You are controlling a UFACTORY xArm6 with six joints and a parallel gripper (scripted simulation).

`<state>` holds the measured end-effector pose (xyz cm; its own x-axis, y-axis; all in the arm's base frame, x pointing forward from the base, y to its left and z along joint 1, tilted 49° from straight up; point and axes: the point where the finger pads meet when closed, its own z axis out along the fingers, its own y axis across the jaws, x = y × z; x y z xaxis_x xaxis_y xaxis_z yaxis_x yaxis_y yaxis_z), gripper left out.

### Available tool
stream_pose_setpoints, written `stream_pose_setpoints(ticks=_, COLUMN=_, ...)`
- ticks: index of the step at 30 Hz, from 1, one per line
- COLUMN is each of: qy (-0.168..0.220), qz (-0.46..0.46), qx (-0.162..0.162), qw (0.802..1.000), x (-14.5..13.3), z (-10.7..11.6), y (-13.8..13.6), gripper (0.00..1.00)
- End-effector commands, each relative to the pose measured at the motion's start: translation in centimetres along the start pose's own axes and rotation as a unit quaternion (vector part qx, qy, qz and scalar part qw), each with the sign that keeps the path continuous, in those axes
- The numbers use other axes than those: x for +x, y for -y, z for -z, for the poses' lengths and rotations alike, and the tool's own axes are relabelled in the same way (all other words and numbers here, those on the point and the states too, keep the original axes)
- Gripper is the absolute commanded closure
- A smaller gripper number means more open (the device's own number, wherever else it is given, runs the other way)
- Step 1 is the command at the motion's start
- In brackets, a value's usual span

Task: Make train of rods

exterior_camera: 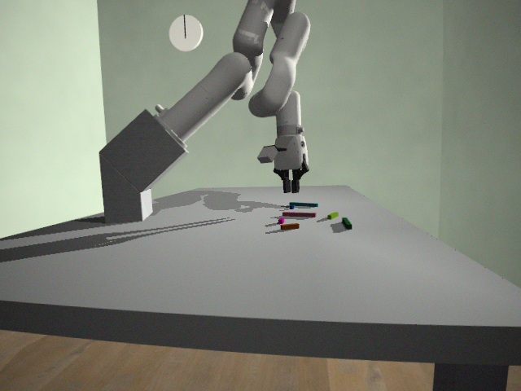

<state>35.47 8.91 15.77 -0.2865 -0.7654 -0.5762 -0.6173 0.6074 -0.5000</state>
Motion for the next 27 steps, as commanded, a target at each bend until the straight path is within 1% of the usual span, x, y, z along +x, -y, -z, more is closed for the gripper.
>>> stream_pose_setpoints(ticks=1, qy=0.002, qz=-0.001, qx=-0.012, qw=1.000, x=-0.1, z=0.9, y=0.1, gripper=0.76)
stream_pose_setpoints(ticks=16, qy=0.002, qz=-0.001, qx=-0.012, qw=1.000, x=-0.1, z=3.2, y=0.1, gripper=0.76)
stream_pose_setpoints(ticks=27, qy=0.002, qz=-0.001, qx=-0.012, qw=1.000, x=-0.1, z=4.0, y=0.1, gripper=0.76)
